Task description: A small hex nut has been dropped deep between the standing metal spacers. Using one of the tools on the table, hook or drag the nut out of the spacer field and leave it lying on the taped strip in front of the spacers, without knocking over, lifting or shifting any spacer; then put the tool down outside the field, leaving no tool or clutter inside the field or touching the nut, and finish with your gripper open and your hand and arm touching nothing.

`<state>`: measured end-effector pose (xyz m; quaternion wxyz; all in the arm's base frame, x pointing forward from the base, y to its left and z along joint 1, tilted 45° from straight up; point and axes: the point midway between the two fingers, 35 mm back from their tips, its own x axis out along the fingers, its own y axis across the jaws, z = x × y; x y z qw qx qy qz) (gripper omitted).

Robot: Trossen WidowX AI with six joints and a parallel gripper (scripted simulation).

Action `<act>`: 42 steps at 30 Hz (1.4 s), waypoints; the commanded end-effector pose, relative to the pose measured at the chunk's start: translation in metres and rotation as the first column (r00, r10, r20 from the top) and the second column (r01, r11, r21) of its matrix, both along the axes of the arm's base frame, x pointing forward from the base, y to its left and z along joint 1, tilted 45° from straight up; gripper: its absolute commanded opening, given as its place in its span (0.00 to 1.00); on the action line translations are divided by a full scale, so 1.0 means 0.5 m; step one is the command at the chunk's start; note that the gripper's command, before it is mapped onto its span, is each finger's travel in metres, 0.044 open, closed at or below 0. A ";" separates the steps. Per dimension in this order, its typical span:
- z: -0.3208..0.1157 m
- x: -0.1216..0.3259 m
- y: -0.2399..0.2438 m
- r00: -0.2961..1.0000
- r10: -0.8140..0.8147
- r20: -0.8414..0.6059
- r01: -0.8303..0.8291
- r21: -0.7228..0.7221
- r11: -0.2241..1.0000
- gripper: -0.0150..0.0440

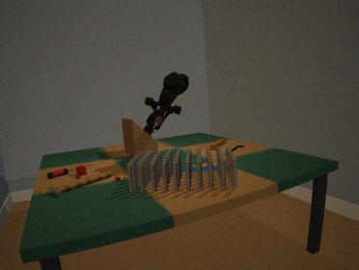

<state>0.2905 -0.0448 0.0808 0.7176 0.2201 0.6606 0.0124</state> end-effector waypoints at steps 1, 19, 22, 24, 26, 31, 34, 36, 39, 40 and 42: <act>-0.016 0.002 -0.044 1.000 0.019 0.001 -0.019 -0.010 1.000 0.25; -0.117 -0.034 -0.242 0.994 0.104 0.013 -0.105 0.028 0.994 0.25; -0.134 -0.046 -0.270 0.990 0.139 0.020 -0.140 0.028 0.990 0.25; -0.146 -0.055 -0.289 0.986 0.163 0.025 -0.163 0.029 0.986 0.25; -0.158 -0.065 -0.307 0.982 0.186 0.031 -0.187 0.030 0.982 0.25; -0.185 -0.092 -0.350 0.974 0.222 0.050 -0.224 0.042 0.974 0.25; -0.204 -0.113 -0.378 0.969 0.239 0.066 -0.243 0.051 0.969 0.25; -0.217 -0.128 -0.396 0.965 0.251 0.078 -0.255 0.057 0.965 0.25; -0.236 -0.153 -0.421 0.959 0.267 0.097 -0.274 0.066 0.959 0.25; -0.244 -0.162 -0.430 0.958 0.271 0.099 -0.278 0.066 0.958 0.25; -0.259 -0.183 -0.446 0.955 0.279 0.102 -0.286 0.066 0.956 0.25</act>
